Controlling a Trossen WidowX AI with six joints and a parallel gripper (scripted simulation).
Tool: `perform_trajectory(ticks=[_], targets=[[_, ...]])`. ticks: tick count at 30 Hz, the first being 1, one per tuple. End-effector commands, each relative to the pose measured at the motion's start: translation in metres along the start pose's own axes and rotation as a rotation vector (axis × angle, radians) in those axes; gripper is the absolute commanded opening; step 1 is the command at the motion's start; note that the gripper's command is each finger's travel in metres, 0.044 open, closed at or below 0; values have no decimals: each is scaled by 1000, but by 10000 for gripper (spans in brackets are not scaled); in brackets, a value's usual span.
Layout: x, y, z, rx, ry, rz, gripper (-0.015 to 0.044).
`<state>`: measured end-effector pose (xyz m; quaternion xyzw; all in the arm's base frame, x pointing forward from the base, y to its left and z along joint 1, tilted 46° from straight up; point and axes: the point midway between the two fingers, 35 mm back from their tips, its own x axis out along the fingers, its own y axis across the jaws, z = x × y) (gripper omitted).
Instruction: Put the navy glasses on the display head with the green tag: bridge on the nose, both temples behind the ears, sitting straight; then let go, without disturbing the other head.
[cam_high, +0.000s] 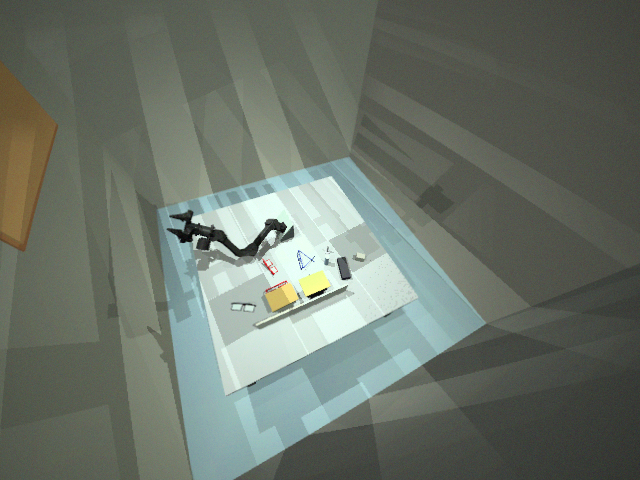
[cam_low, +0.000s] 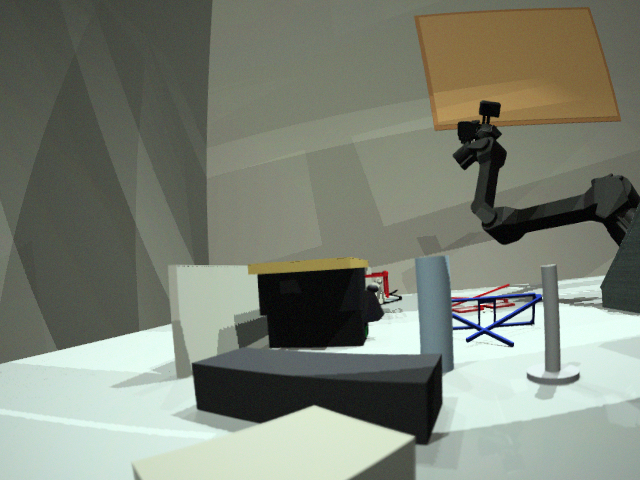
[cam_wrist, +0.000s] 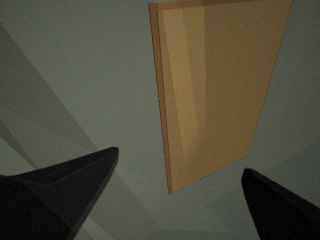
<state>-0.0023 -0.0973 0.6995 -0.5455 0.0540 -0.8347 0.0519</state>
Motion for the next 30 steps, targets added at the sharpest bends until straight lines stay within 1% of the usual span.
perform_trajectory(ticks=[1,2,8,11,12,19,25,30], targets=[[0,0,0,0,0,0,426],[0,0,0,0,0,0,440],[0,0,0,0,0,0,440],[0,-8,-6,7,-5,-31,361],[2,-18,-12,19,-2,-65,335],[10,-122,-59,132,56,-365,151],[-11,-222,-90,210,58,-659,0],[-50,-300,-102,239,15,-908,0]])
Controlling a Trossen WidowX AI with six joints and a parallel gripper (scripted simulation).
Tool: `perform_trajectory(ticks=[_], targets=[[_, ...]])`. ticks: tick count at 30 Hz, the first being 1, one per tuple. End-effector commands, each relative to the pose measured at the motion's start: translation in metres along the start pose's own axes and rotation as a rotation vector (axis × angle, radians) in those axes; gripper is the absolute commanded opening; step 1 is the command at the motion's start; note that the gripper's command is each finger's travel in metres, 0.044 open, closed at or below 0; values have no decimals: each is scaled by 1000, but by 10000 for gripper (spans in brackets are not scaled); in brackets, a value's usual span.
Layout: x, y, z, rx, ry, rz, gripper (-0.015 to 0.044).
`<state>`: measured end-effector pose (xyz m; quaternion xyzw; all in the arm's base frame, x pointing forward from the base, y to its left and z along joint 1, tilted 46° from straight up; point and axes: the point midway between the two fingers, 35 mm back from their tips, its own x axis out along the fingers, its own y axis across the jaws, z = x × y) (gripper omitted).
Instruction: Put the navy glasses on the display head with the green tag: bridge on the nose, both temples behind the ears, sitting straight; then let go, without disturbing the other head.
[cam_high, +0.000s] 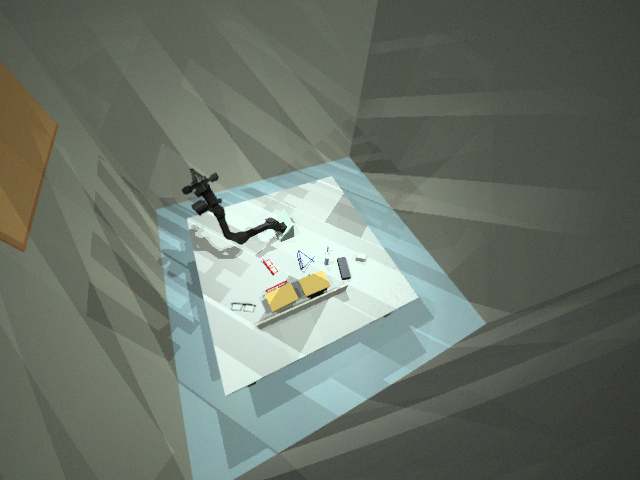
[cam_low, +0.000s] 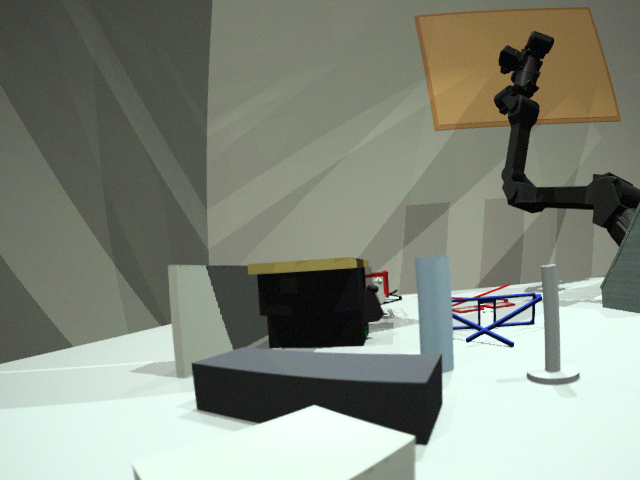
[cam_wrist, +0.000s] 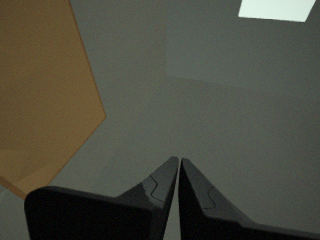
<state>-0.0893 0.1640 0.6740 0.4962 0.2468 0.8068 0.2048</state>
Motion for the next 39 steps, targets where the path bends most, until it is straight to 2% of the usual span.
perform_trajectory(ticks=[1,4,9,12,21,29,39], targets=[[16,-64,11,34,-60,-181,0],[19,-109,24,51,-113,-305,0],[18,-146,35,65,-159,-405,0],[12,-165,53,-4,-195,-466,0],[-16,-275,88,130,-356,-766,0],[-85,-379,130,279,-592,-1068,0],[-219,-481,178,423,-1006,-1437,0]])
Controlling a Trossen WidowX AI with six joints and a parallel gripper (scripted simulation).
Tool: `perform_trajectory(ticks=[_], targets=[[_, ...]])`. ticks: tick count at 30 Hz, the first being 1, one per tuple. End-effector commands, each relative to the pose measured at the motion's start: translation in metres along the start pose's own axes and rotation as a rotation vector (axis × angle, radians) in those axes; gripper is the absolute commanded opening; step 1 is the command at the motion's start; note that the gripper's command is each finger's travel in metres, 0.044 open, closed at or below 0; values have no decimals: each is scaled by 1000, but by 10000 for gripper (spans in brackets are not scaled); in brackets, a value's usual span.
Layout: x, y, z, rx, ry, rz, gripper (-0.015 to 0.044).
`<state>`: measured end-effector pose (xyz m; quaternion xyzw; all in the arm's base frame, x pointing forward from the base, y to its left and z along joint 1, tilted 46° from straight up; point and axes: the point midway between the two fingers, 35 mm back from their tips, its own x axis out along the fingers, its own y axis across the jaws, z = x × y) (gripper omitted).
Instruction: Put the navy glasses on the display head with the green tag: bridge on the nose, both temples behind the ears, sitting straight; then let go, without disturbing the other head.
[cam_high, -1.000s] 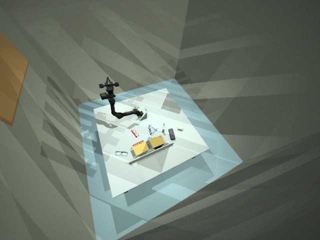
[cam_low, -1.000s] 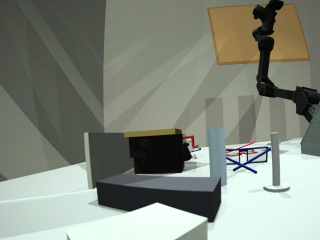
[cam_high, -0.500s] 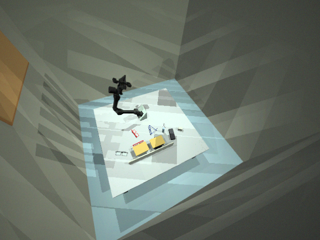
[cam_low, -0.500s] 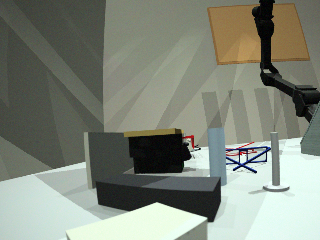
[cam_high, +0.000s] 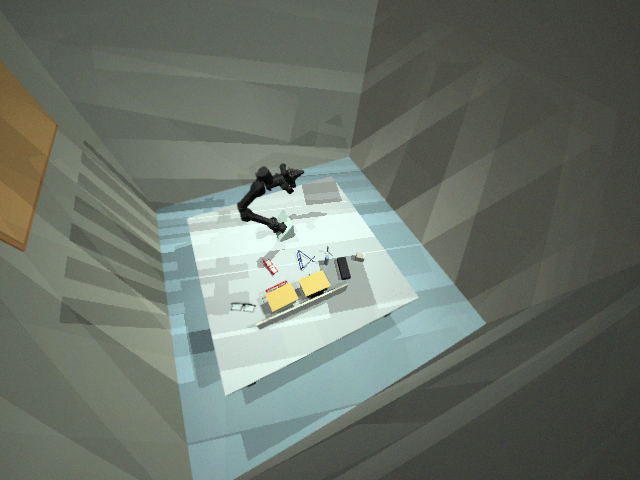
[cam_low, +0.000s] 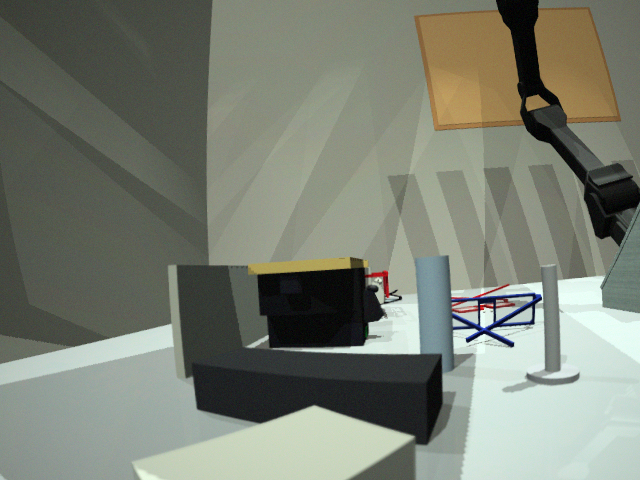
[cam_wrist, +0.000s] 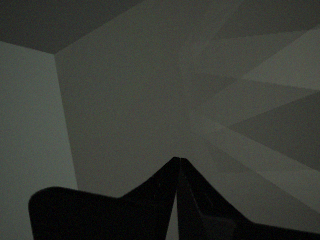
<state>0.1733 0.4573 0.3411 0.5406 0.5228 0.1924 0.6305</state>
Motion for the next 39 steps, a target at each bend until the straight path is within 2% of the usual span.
perform_trajectory(ticks=[1,8,15,22,32,39], targets=[[37,-37,47,101,-149,-144,0],[79,-113,134,300,-438,-389,0],[89,-202,221,461,-730,-633,0],[74,-272,280,586,-986,-812,0],[9,-390,360,736,-1530,-1101,0],[3,-397,364,739,-1563,-1118,0]])
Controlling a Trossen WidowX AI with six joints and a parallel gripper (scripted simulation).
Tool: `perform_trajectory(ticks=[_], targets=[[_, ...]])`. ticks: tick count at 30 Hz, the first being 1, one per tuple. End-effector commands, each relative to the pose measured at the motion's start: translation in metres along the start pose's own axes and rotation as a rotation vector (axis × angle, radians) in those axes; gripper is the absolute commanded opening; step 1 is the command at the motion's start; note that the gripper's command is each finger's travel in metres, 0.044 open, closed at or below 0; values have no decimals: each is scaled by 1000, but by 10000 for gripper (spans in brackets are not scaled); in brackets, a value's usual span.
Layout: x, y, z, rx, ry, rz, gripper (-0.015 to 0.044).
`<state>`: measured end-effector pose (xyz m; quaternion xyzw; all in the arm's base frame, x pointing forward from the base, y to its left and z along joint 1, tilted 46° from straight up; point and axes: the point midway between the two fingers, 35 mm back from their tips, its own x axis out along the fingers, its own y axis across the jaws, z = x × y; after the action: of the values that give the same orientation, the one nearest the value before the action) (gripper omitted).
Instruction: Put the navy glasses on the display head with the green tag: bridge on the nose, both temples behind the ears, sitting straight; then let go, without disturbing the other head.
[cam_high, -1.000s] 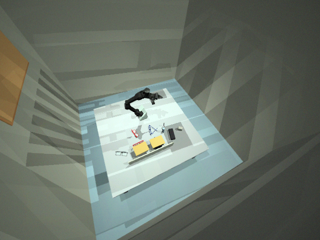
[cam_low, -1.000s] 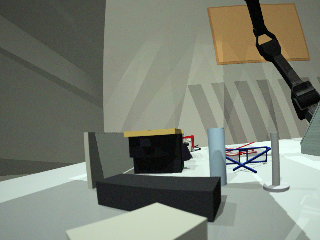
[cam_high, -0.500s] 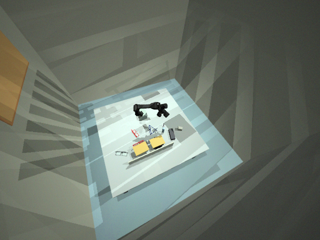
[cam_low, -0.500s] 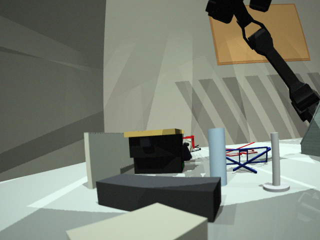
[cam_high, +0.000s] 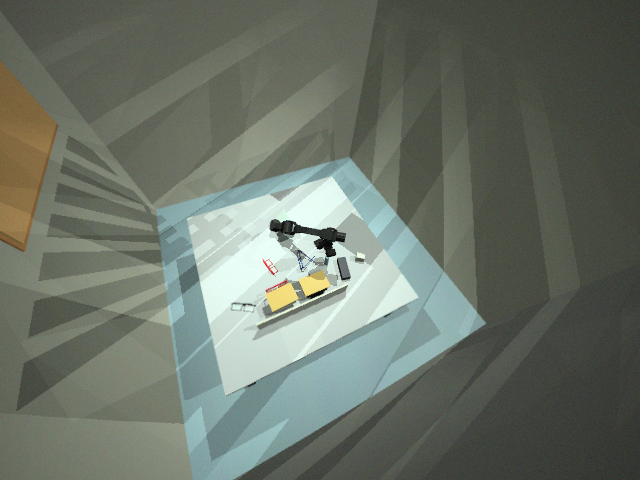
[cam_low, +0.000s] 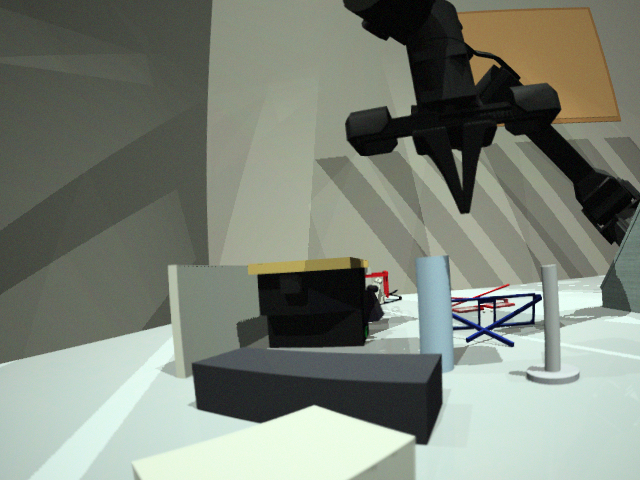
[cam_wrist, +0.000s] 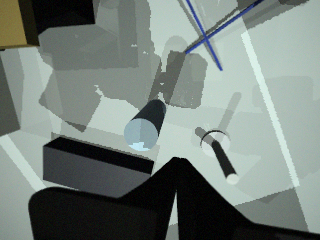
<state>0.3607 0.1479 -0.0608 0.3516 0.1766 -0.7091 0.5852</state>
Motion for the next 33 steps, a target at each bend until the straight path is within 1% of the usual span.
perform_trajectory(ticks=[1,33], targets=[[-2,2,0,10,-4,13,0],[49,3,0,10,-5,14,0]])
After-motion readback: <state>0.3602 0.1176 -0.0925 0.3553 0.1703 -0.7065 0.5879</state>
